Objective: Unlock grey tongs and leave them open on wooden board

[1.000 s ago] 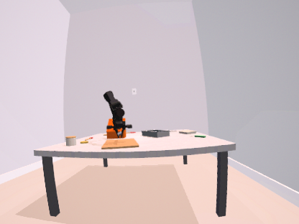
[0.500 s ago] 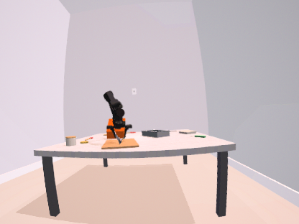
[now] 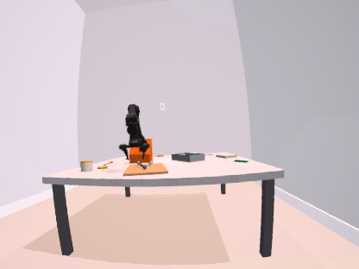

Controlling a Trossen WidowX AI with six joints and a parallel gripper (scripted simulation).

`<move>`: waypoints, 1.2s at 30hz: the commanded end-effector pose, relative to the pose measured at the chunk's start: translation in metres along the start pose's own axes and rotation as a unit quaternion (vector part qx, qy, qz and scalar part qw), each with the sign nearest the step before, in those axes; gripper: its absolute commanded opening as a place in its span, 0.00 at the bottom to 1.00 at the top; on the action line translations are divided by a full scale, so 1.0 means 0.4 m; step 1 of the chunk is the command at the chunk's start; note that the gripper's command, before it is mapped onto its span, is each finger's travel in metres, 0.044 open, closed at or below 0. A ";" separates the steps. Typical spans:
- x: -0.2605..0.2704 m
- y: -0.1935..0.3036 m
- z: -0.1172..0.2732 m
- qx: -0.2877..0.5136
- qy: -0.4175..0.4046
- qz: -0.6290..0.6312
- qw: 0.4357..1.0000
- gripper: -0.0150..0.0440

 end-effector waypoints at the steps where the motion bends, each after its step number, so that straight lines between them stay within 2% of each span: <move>1: -0.084 0.012 0.068 -0.004 0.000 0.002 1.000 1.00; 9: -0.201 0.058 0.218 -0.019 0.011 0.006 1.000 1.00; 15: -0.206 0.061 0.236 -0.020 0.012 0.007 1.000 1.00; 22: -0.189 0.066 0.337 -0.018 0.016 0.005 1.000 1.00; 36: -0.188 0.066 0.340 -0.018 0.016 0.004 1.000 1.00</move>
Point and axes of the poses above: the point midway between the two fingers, 35 mm back from their tips, its own z axis back along the fingers, its own x axis across the jaws, y = z × x, the point moved 1 cm from there along z, back along the fingers, and after that the axes turned 10 degrees about z, right-handed, at the moved point
